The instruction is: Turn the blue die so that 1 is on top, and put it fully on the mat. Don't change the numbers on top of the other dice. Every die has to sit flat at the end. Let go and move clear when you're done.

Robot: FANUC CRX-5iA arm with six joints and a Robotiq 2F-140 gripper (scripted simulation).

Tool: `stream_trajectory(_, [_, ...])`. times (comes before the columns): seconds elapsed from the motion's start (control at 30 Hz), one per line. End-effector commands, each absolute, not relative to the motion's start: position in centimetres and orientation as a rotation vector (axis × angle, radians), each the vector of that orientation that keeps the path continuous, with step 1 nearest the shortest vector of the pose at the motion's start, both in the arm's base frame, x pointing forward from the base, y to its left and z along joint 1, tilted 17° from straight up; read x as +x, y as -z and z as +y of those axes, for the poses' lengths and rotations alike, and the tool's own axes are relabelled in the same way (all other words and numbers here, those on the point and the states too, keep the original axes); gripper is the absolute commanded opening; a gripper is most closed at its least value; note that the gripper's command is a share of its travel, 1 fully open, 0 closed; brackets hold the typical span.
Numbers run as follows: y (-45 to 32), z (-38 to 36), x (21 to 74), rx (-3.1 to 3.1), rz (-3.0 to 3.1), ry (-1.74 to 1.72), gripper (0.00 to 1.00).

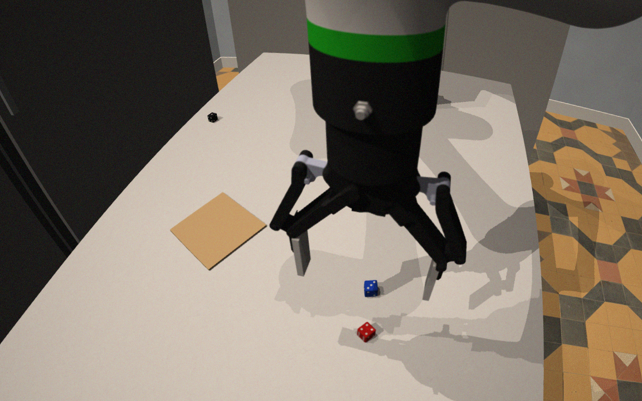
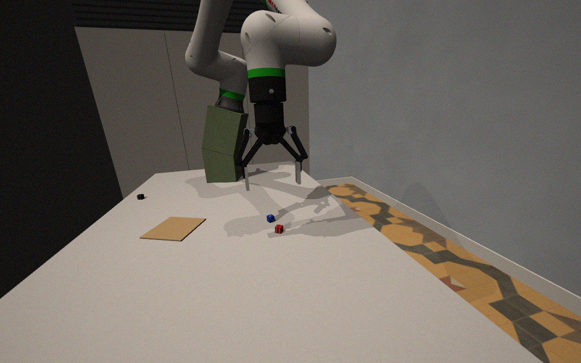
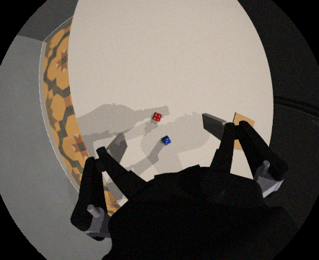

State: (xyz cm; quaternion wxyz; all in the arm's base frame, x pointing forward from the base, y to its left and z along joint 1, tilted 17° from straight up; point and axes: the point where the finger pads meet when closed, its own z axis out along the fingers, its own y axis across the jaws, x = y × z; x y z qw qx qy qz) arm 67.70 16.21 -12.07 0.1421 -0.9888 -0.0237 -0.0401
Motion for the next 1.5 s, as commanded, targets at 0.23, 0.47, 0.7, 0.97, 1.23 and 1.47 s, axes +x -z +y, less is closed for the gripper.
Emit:
stream_trajectory(0.23, [13.7,15.9,59.9,-2.825,-0.496,0.178,1.0])
stream_trajectory(0.47, [13.7,15.9,59.9,-2.825,-0.496,0.178,1.0])
stream_trajectory(0.7, [13.7,15.9,59.9,-2.825,-0.496,0.178,1.0])
stream_trajectory(0.97, [13.9,15.9,59.9,-2.837,-0.4,0.164,1.0])
stream_trajectory(1.23, [14.4,16.1,60.0,-2.854,-0.065,0.117,1.0])
stream_trajectory(1.47, [15.0,16.3,60.0,-2.836,0.266,0.068,1.0])
